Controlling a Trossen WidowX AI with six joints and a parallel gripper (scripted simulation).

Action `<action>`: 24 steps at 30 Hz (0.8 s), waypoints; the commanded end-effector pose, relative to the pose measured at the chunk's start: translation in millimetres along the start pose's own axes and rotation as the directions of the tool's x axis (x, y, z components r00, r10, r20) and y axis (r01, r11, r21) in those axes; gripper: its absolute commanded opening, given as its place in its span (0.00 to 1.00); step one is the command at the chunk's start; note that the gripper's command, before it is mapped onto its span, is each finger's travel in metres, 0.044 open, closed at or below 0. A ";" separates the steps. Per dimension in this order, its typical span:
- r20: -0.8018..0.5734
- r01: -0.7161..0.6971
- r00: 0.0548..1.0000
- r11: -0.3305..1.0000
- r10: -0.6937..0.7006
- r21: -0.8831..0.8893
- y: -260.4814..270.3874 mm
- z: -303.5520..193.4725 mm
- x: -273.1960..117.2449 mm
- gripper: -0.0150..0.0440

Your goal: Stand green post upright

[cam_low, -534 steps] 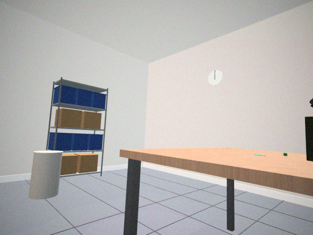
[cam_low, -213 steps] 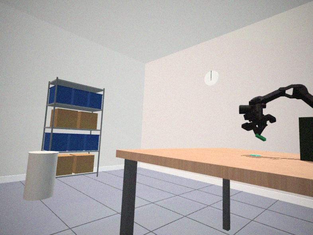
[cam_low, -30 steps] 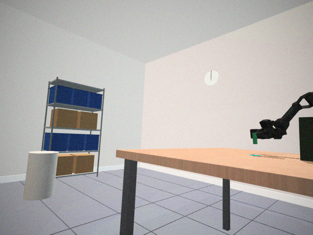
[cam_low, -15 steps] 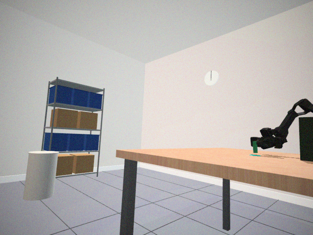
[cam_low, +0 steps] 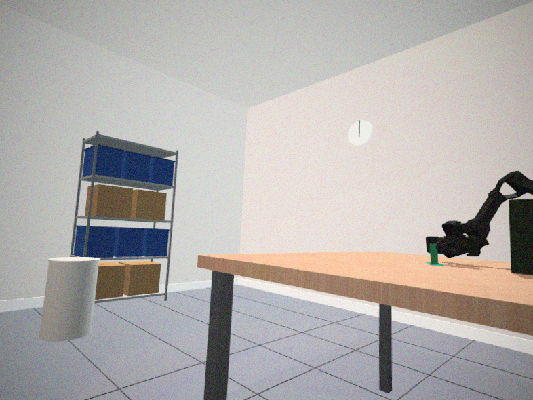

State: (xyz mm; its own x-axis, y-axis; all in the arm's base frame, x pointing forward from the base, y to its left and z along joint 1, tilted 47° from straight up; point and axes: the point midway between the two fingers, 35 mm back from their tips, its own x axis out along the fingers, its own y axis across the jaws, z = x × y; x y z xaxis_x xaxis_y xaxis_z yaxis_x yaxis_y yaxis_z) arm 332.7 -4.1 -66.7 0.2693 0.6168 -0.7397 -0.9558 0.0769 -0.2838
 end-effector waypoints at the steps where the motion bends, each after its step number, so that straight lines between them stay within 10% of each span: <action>1: 0.000 0.001 1.000 1.000 -0.001 -0.005 -0.4 -0.6 0.5 0.47; 11: 0.000 0.001 1.000 1.000 -0.001 -0.005 -0.4 -0.6 0.5 0.92; 24: 0.009 0.003 1.000 1.000 -0.003 -0.013 -1.0 76.0 -8.7 0.93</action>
State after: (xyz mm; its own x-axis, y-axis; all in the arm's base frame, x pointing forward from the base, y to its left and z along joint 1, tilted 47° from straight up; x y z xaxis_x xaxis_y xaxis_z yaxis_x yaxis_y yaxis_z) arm 328.4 36.6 -26.8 0.2688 0.6238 -0.7339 -0.9539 0.0668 -0.2926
